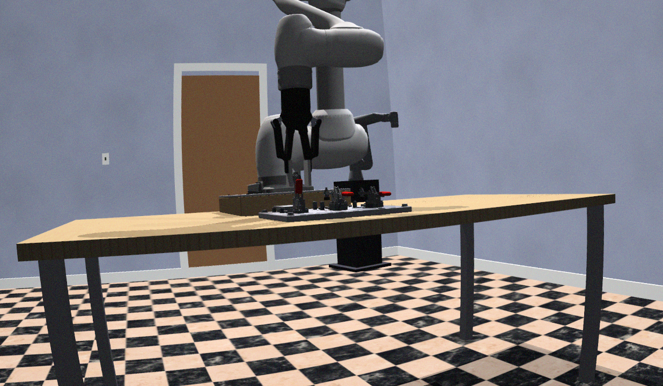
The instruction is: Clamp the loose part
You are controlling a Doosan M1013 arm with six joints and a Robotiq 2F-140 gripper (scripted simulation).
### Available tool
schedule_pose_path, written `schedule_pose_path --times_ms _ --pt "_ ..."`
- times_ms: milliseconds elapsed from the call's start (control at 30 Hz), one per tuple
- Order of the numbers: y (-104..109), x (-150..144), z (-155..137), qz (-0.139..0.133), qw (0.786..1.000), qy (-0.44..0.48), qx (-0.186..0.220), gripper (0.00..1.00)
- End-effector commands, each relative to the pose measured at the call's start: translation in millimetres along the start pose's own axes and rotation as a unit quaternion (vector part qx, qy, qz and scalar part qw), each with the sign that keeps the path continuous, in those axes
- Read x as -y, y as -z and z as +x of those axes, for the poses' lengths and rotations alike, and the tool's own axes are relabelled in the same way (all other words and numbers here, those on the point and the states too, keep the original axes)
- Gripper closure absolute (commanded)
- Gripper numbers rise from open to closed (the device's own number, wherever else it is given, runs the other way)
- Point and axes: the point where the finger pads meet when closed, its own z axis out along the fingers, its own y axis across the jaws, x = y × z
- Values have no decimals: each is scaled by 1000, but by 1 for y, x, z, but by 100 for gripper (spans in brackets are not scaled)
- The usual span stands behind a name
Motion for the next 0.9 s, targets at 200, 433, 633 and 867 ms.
schedule_pose_path --times_ms 200,433,633,867 --pt "-20 1 -2 2 1000 -2 0 65" --pt "-21 1 -2 2 1000 -2 0 65" --pt "-21 1 -2 2 1000 -2 0 65" --pt "-21 1 -2 2 1000 -2 0 90"
